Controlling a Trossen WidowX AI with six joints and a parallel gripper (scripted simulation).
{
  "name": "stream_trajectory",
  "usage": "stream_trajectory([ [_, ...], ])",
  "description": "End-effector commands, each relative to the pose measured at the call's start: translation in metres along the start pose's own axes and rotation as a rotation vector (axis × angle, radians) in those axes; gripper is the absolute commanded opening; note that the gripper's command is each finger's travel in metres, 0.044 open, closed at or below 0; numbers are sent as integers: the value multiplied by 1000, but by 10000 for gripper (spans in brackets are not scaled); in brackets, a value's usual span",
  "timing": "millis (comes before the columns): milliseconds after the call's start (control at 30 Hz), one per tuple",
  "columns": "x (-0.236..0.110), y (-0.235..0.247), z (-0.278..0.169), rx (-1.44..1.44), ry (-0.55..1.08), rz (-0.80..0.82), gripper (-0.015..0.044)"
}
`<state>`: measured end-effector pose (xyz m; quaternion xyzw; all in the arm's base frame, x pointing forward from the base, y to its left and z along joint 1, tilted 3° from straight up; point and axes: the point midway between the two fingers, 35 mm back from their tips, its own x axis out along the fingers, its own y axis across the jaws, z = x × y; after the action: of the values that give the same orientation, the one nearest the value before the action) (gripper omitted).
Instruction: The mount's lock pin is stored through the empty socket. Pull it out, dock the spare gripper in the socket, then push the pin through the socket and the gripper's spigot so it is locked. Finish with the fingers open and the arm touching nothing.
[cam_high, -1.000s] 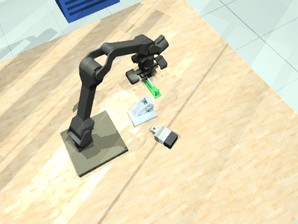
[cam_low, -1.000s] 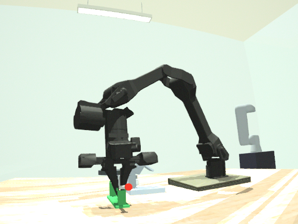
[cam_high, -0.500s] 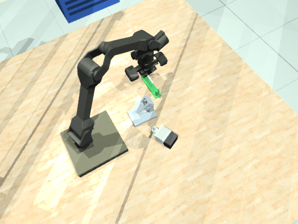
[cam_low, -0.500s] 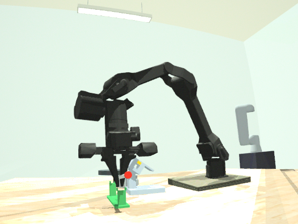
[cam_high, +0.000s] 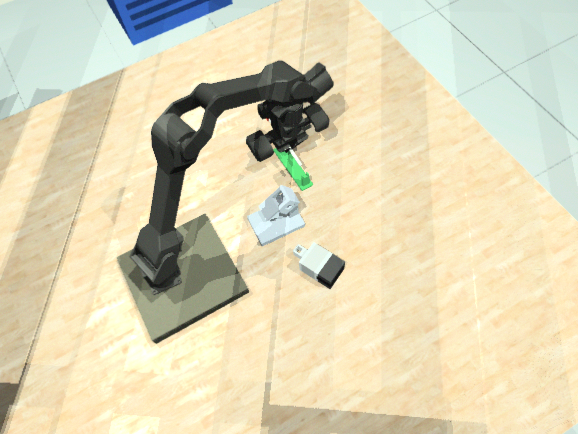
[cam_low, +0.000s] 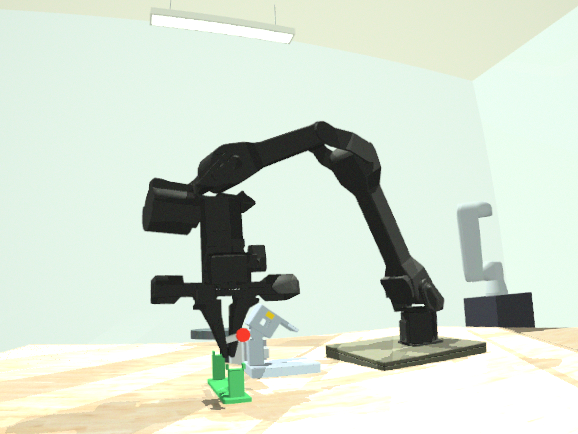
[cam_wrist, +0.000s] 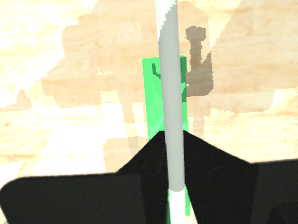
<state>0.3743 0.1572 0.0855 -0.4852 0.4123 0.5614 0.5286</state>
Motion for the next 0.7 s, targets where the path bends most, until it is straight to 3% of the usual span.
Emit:
stream_trajectory([
  [0, -6, 0, -13, 2, -2, 2, 0],
  [367, -19, 0, -41, 7, 0, 2, 0],
  [667, -7, 1, -43, 7, 5, -1, 0],
])
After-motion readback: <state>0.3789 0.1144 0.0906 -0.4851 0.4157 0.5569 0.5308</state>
